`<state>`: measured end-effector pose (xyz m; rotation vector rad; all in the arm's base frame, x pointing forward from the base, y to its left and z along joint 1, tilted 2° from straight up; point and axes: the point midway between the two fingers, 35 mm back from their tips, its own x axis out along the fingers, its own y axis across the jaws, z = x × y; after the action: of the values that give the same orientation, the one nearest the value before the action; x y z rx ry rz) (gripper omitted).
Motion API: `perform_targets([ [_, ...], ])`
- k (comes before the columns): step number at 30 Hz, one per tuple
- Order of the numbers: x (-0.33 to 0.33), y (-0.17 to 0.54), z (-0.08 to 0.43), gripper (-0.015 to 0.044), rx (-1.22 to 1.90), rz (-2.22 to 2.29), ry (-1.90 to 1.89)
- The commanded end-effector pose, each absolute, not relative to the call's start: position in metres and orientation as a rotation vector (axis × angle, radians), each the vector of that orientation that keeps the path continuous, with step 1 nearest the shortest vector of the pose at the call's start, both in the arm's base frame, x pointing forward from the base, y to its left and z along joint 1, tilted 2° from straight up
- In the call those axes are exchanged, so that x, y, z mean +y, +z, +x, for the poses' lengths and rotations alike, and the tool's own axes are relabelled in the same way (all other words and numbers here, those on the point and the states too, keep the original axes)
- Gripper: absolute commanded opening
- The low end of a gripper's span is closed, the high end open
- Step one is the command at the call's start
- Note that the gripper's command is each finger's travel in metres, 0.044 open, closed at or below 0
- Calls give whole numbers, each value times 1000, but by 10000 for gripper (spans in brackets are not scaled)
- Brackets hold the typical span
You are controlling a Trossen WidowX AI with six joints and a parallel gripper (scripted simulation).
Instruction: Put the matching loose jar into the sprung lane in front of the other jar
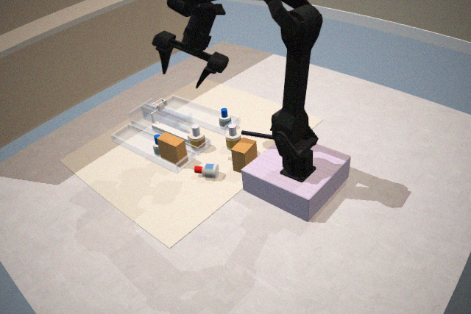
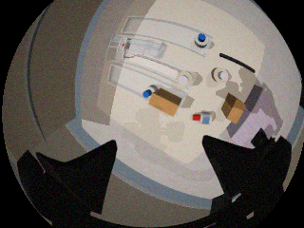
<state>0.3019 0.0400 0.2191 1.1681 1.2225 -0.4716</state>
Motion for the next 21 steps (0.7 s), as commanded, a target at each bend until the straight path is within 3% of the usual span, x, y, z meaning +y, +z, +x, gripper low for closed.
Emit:
perform_targets([
  [1,-3,159,291,440,1318,669,-340],
  [16,-54,90,253,440,1511,10,-47],
  [21,-56,88,251,440,1519,-13,-33],
])
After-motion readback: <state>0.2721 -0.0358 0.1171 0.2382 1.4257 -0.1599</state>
